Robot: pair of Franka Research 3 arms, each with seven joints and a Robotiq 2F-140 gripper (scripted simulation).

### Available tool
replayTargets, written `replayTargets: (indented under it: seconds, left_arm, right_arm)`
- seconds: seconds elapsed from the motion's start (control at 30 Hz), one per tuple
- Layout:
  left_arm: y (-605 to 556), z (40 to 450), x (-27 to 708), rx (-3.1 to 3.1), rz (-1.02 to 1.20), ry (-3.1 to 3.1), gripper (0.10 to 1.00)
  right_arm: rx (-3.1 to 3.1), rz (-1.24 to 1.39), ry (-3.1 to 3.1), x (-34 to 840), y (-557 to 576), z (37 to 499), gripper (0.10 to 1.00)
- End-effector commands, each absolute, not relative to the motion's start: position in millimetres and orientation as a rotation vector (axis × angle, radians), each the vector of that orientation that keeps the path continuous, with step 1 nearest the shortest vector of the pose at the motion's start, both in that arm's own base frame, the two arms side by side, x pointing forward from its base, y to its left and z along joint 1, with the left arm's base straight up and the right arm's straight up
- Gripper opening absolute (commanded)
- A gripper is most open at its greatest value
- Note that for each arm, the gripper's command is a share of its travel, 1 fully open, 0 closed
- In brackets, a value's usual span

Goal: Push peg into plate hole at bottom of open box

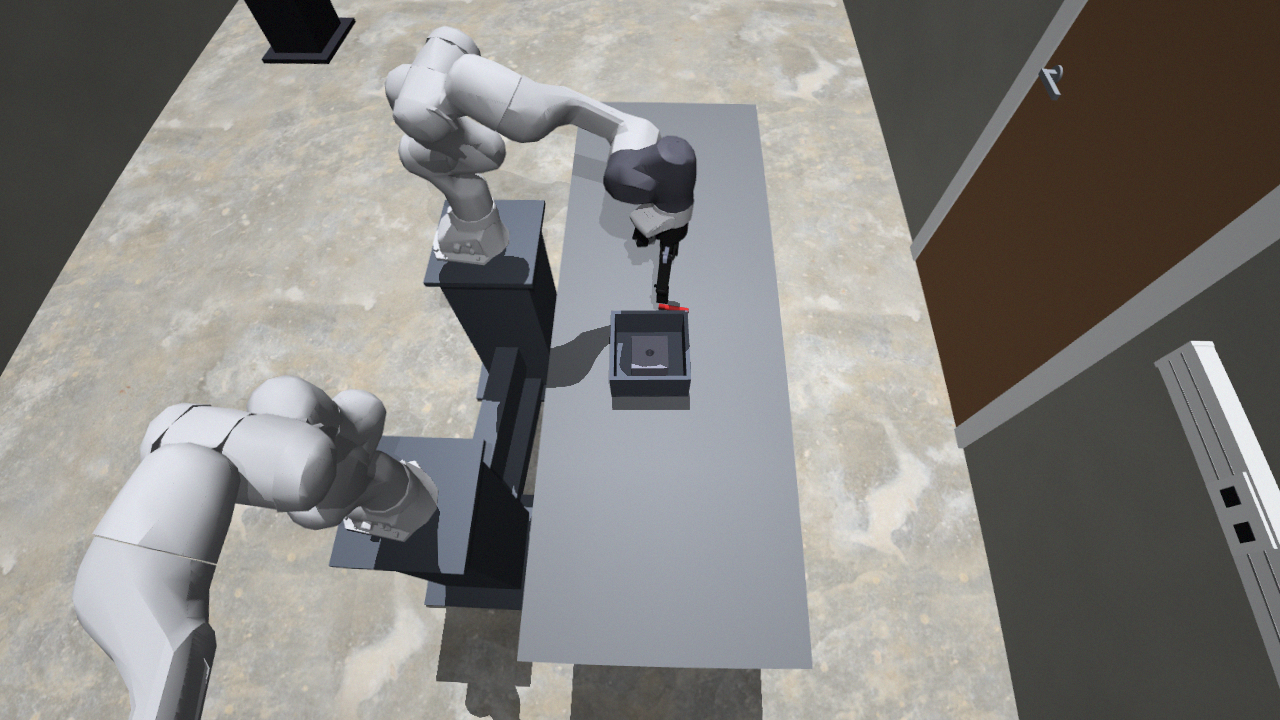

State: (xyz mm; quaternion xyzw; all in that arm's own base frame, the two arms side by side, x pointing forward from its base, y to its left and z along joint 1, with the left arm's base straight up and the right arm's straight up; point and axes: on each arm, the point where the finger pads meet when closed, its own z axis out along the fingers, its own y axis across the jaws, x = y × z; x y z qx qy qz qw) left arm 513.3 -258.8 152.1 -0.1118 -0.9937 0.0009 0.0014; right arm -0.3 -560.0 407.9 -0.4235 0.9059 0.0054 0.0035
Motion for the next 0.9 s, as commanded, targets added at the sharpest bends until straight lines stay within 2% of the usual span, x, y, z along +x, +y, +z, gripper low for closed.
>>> replayTargets:
  seconds: [0.0, 0.7, 0.87]
  left_arm:
    - [-258.7, 152.0, 513.9, -0.346, 0.001, -3.122, 1.000]
    - [-258.9, 152.4, 513.9, -0.351, 0.003, -3.120, 1.000]
    - [-264.1, 155.0, 539.8, -0.346, -0.002, -3.126, 1.000]
  right_arm:
    - [-1.187, 0.004, 2.907, -14.2, -555.7, 410.8, 1.000]
    - [-1.142, 0.000, 2.927, -23.0, -554.0, 413.0, 1.000]
    - [-1.142, 0.000, 2.927, -23.0, -554.0, 413.0, 1.000]
